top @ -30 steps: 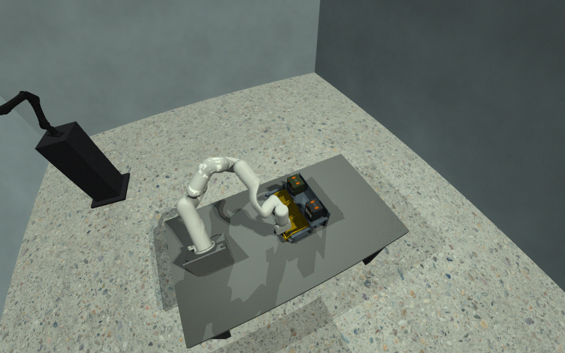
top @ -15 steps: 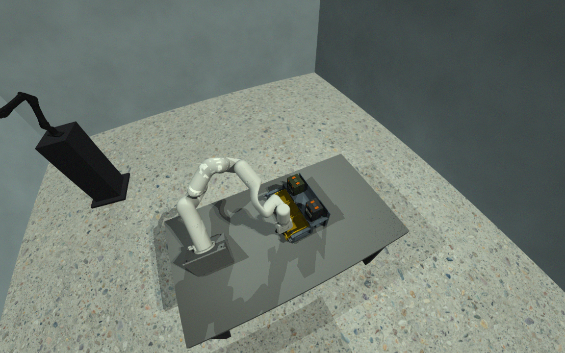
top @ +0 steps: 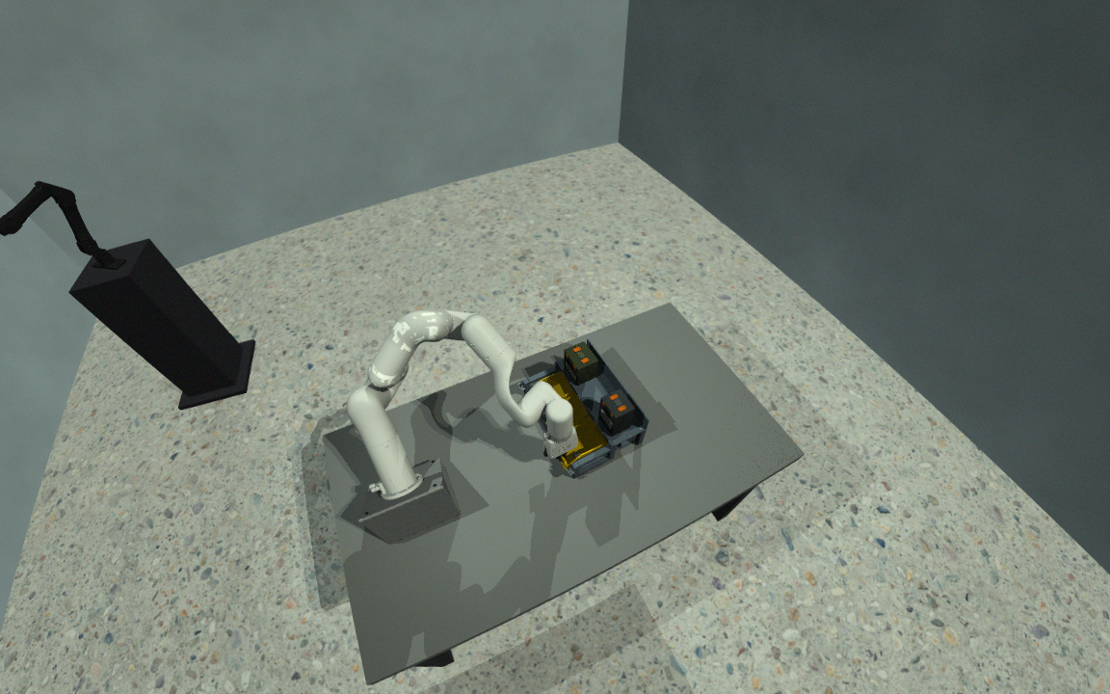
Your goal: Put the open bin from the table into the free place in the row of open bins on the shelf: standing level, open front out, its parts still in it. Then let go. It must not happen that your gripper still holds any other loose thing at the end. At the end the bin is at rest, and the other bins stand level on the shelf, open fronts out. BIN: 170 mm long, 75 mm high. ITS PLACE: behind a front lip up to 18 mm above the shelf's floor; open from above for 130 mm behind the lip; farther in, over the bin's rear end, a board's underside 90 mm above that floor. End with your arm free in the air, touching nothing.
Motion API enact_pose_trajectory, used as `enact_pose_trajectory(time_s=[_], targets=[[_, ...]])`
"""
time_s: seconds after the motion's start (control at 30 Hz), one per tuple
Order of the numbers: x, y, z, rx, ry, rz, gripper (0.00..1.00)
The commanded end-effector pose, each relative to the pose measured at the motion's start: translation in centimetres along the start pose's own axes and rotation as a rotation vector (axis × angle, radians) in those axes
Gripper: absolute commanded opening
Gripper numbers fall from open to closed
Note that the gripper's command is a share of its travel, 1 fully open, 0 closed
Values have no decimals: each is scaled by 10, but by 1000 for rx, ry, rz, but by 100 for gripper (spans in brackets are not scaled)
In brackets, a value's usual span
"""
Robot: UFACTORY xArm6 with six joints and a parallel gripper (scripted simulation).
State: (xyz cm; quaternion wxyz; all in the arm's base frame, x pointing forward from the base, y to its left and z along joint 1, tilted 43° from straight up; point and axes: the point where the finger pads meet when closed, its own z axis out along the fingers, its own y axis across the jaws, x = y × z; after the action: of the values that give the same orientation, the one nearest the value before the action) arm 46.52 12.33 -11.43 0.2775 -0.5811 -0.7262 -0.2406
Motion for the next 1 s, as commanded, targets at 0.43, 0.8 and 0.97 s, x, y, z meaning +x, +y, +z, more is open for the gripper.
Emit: enact_pose_trajectory(time_s=[0.43, 0.8, 0.97], targets=[[0, 12, -2, -4, -1, -1, 0], [0, 21, -2, -4, -1, -1, 0], [0, 21, -2, -4, -1, -1, 0]])
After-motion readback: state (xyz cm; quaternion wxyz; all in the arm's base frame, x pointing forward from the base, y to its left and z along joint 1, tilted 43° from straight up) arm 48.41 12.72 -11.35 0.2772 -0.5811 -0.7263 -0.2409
